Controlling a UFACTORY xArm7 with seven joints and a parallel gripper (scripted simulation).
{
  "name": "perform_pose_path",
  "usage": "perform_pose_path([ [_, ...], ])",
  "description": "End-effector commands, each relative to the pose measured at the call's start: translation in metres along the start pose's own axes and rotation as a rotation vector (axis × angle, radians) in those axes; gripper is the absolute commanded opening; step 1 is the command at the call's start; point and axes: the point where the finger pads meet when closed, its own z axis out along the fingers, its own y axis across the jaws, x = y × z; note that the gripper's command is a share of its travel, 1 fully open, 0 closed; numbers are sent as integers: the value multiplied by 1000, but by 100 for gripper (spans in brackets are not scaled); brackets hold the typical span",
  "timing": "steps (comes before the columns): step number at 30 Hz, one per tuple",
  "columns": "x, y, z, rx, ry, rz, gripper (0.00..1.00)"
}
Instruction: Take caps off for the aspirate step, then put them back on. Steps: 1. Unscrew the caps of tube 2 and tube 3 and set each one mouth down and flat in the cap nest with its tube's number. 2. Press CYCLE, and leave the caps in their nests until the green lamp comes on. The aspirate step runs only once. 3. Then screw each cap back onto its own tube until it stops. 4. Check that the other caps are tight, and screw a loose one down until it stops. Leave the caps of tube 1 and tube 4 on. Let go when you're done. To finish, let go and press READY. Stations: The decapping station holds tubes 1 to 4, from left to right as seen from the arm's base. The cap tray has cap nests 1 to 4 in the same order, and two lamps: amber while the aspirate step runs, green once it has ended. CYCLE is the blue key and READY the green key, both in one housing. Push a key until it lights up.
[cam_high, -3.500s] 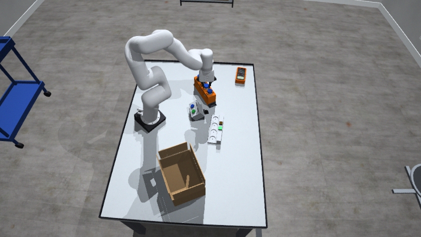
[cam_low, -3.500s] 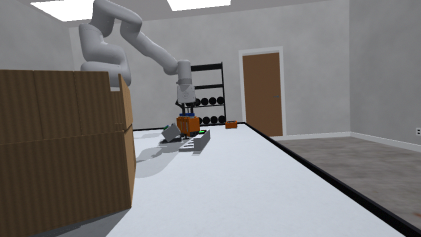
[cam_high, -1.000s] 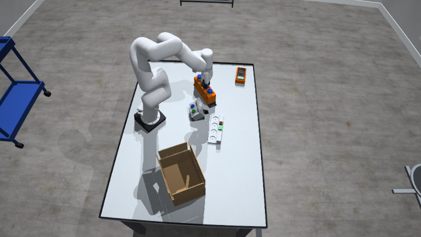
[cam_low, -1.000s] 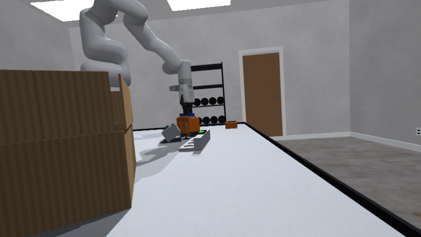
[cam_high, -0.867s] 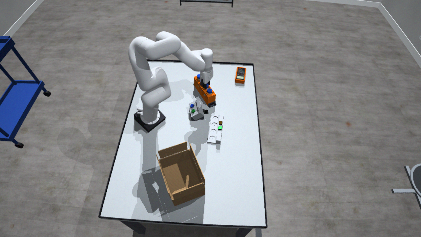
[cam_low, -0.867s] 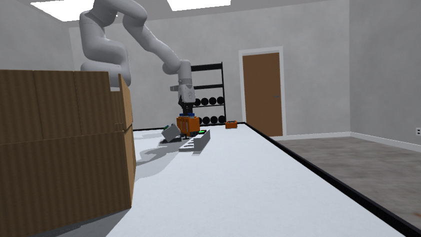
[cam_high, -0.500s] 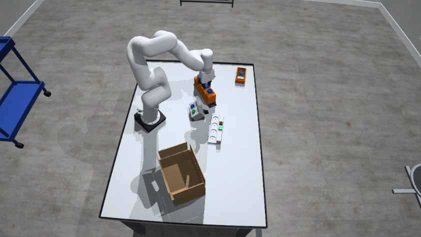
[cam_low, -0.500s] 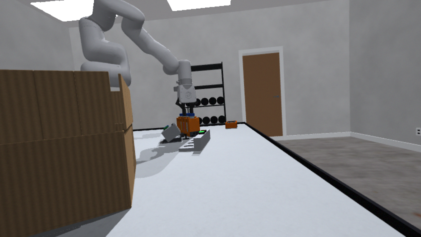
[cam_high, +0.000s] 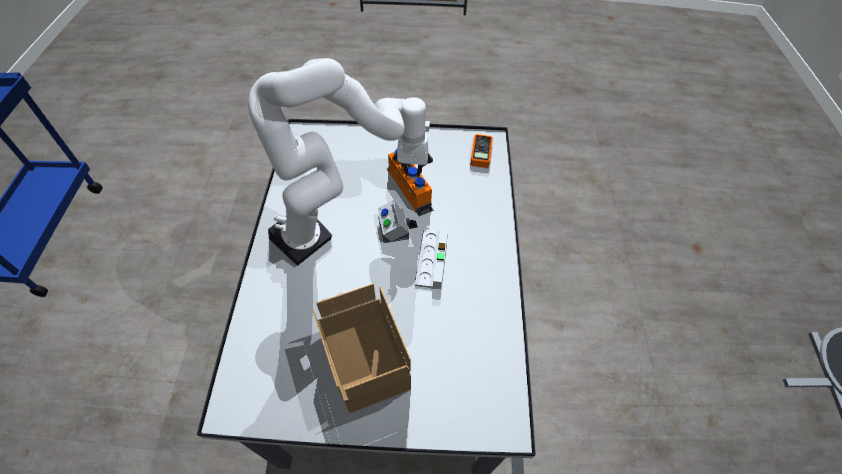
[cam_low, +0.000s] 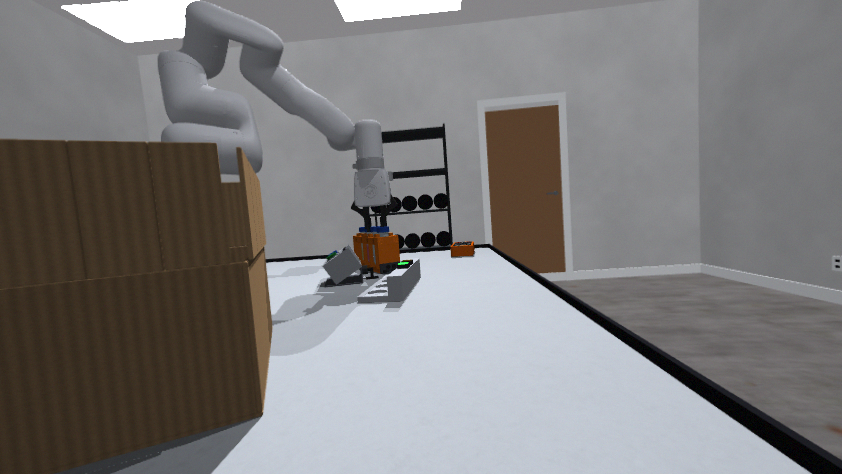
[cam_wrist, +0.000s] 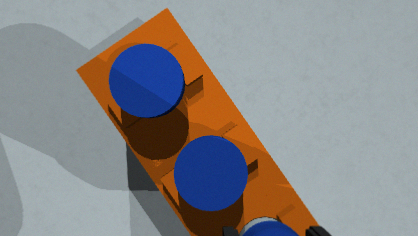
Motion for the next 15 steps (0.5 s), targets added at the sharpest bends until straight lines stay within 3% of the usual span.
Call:
perform_pose_path([
  [1,1,1,-1,-4,-6,182,0],
  [6,1,1,-1,-4,-6,182,0],
  [7,1,1,-1,-4,-6,182,46],
  [15,1,1,-1,-4,-6,182,46],
])
